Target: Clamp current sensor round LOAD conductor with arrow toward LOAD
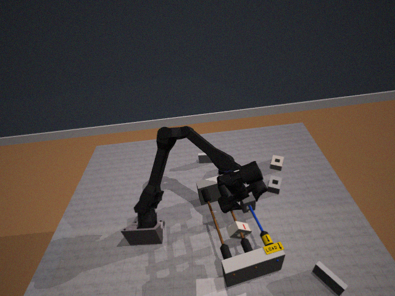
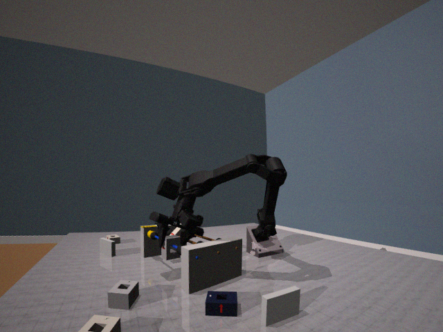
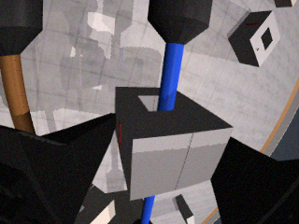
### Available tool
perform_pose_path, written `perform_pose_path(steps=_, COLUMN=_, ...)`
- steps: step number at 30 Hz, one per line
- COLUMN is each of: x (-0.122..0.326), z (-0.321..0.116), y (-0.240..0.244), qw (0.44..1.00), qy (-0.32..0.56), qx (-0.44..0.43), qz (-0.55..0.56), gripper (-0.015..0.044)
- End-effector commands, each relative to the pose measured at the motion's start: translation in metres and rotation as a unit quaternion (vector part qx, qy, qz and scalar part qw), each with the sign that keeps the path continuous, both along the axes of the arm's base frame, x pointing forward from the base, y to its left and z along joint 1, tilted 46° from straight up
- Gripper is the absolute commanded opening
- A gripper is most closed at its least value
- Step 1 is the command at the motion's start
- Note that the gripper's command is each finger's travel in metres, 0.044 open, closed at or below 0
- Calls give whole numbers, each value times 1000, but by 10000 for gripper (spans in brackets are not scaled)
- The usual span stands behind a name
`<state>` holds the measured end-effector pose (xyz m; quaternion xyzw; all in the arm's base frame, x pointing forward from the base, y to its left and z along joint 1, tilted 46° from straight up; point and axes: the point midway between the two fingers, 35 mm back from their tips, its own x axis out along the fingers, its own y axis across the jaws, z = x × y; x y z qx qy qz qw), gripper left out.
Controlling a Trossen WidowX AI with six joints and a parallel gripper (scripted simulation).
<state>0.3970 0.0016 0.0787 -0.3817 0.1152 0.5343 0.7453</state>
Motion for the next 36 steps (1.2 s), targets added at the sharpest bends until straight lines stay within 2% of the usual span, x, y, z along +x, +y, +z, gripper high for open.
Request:
perform_pose_path(steps=1, x=0, z=0, y=0, qw=1000, qy=0, qx=0, qz=0, gripper=263)
perform_pose_path(steps=8, x=0, z=0, y=0, qw=1000, qy=0, qx=0, qz=0, gripper=263)
perform_pose_path(steps=31, x=0, z=0, y=0, qw=1000, qy=0, qx=0, qz=0, gripper=109)
perform_pose_path(steps=35, x=0, z=1, y=-1, qw=1000, qy=9, qx=-3, qz=9, gripper=4)
perform_pose_path(steps=36, x=0, z=1, y=-2, qw=1000, qy=14, qx=-4, qz=13, gripper=0)
